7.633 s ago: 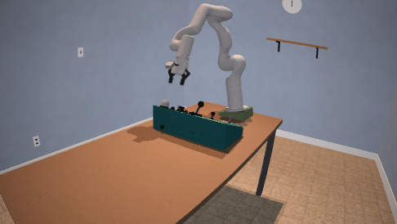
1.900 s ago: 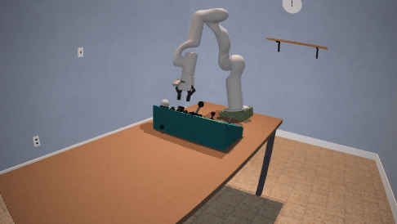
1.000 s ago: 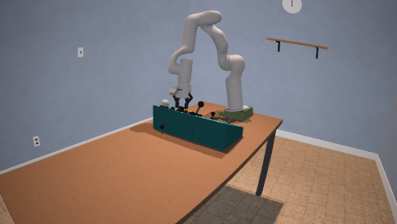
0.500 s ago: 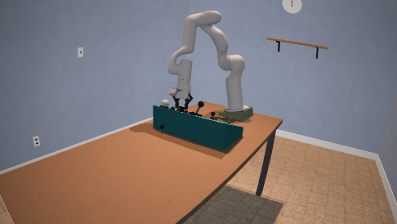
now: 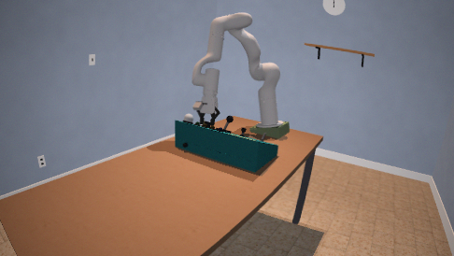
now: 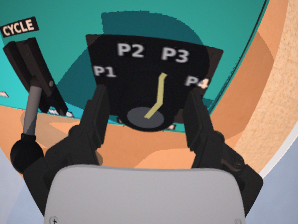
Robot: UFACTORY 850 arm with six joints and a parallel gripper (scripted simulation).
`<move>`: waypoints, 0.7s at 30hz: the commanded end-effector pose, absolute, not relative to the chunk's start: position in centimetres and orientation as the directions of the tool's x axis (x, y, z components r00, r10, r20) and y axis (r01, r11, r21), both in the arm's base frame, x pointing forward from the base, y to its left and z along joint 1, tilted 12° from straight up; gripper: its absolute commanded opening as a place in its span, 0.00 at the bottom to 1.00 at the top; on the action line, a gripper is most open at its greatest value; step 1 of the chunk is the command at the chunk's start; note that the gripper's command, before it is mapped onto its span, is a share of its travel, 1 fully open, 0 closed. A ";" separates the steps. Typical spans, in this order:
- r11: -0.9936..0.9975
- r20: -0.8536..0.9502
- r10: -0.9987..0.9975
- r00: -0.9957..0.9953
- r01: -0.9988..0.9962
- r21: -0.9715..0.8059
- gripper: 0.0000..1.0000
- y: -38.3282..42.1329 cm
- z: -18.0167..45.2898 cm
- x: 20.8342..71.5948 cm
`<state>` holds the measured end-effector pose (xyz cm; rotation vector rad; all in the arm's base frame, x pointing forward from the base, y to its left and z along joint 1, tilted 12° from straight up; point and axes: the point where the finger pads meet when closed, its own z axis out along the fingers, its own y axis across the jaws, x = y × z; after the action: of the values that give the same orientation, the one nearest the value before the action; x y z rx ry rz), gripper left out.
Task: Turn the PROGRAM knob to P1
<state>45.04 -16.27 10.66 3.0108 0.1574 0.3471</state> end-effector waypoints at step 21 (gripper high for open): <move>-0.976 0.326 0.129 0.936 0.063 0.207 0.00 -16.3 10.6 45.2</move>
<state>45.14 -16.47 10.61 3.0022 0.1535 0.3384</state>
